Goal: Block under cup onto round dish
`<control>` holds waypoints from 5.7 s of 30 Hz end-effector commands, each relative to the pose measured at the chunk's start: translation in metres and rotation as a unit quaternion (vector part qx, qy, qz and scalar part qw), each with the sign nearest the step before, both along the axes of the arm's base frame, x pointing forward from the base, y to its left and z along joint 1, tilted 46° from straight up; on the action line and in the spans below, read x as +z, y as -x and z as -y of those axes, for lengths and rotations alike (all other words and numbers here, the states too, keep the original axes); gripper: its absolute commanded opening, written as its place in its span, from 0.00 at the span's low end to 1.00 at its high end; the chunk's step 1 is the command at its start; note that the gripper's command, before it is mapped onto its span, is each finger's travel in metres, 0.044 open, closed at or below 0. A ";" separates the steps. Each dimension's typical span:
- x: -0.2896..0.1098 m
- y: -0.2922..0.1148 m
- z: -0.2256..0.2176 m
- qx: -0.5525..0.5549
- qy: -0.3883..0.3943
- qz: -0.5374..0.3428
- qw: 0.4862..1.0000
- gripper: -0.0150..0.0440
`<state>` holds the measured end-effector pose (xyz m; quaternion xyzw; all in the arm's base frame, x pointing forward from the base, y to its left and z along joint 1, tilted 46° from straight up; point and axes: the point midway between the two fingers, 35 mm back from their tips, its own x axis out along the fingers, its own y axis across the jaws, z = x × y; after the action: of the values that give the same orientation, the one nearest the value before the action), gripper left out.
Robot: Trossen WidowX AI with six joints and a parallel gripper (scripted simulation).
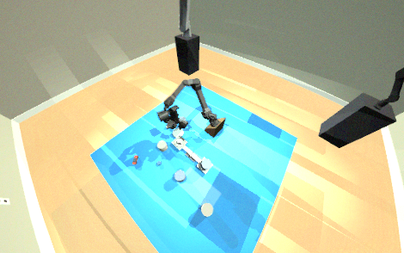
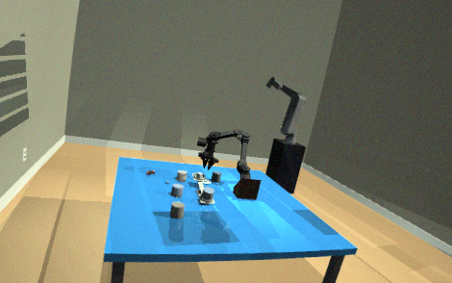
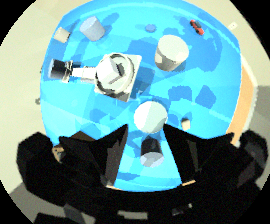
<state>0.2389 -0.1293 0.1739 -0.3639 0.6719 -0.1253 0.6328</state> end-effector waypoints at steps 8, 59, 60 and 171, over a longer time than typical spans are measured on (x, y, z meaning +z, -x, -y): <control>-0.012 -0.027 -0.026 -0.167 -0.005 0.132 0.977 0.69; -0.068 -0.066 -0.064 -0.435 0.015 0.375 0.818 0.69; -0.069 -0.066 -0.063 -0.435 0.015 0.375 0.818 0.69; -0.042 0.010 0.076 -0.433 0.020 0.377 0.818 0.25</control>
<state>0.2288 -0.2014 0.1363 0.0284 0.4647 -0.5295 0.7092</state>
